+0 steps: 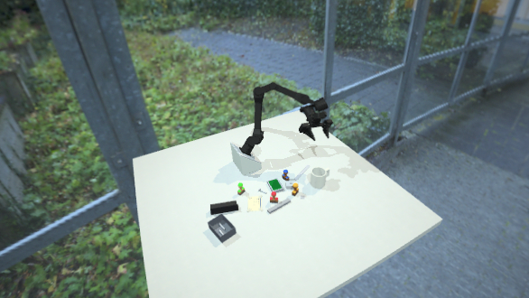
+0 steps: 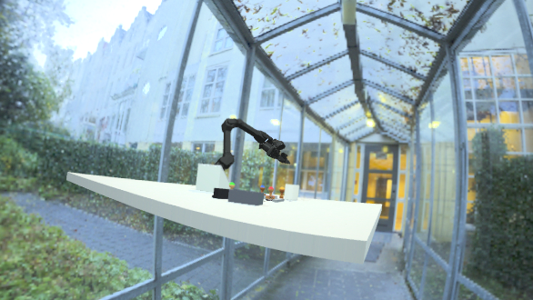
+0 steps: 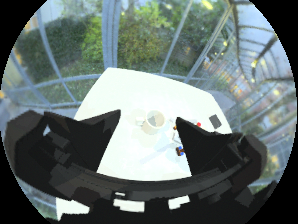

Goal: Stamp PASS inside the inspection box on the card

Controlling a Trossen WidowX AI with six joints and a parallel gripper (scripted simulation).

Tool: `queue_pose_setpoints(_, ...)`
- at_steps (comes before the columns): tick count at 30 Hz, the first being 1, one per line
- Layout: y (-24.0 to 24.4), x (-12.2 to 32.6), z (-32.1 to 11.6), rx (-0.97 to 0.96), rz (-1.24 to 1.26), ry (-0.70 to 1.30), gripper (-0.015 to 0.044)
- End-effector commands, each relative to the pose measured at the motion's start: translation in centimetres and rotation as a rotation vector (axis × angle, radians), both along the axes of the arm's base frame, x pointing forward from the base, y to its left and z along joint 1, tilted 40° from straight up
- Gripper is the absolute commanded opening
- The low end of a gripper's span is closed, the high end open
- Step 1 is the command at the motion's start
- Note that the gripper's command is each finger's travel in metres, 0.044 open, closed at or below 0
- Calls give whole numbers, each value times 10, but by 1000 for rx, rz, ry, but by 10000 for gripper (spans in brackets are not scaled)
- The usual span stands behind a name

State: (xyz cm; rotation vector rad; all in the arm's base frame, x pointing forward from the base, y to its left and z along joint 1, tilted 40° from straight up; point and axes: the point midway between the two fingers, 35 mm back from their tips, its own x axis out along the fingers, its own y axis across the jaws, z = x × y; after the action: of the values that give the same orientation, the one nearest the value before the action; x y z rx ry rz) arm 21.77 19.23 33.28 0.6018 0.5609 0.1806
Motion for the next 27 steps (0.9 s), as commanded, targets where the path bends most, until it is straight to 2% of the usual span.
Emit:
queue_pose_setpoints(1,0,1,-1,-4,-1,1,374)
queue_pose_setpoints(7,-17,32,-36,-186,-12,70,216)
queue_pose_setpoints(11,-39,63,-84,-386,8,193,213)
queue_pose_setpoints(17,-104,95,-168,-590,49,477,213)
queue_pose_setpoints(22,-154,97,-224,-638,154,687,213)
queue_pose_setpoints(27,-206,80,-282,-572,342,875,213)
